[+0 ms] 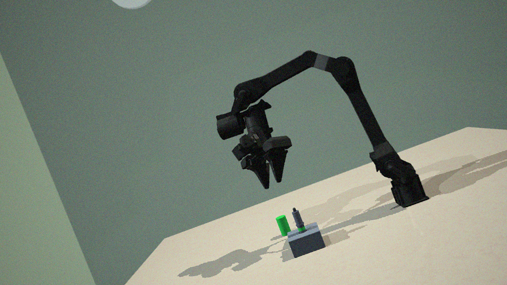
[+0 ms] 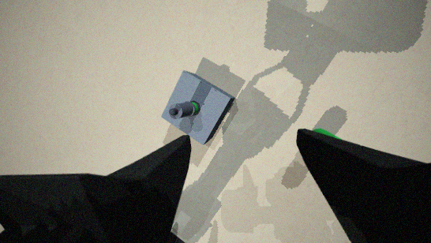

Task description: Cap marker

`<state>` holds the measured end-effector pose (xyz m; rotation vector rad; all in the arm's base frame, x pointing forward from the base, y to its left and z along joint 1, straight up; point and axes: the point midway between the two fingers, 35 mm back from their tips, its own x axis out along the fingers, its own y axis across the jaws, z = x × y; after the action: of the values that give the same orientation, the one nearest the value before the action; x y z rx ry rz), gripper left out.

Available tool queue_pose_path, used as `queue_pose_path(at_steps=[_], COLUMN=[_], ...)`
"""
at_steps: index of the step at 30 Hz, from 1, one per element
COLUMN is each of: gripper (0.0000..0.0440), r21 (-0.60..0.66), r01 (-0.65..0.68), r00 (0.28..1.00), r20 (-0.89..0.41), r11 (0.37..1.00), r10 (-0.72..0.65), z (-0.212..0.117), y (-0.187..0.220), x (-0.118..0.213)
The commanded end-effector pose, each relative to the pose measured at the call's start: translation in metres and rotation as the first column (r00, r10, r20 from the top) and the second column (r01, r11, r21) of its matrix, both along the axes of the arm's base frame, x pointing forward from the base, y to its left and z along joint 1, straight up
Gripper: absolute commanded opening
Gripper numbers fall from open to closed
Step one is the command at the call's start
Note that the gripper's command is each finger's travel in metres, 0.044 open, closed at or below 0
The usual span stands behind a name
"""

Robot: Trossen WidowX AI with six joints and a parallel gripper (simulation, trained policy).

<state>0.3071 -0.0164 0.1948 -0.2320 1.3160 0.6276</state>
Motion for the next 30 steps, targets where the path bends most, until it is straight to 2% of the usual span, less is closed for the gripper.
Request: queue_pose_path(at_steps=[1,30], gripper=[0.0328,0.0317], r21=[-0.02,-0.15], r01=[0.011,0.027], r00=[1.0,0.988], r20=[-0.022,-0.144], r11=[1.0,0.988], r10=[-0.011,-0.048], z=[-0.006,-0.051], y=[-0.012,-0.078], x=[0.003,0.016])
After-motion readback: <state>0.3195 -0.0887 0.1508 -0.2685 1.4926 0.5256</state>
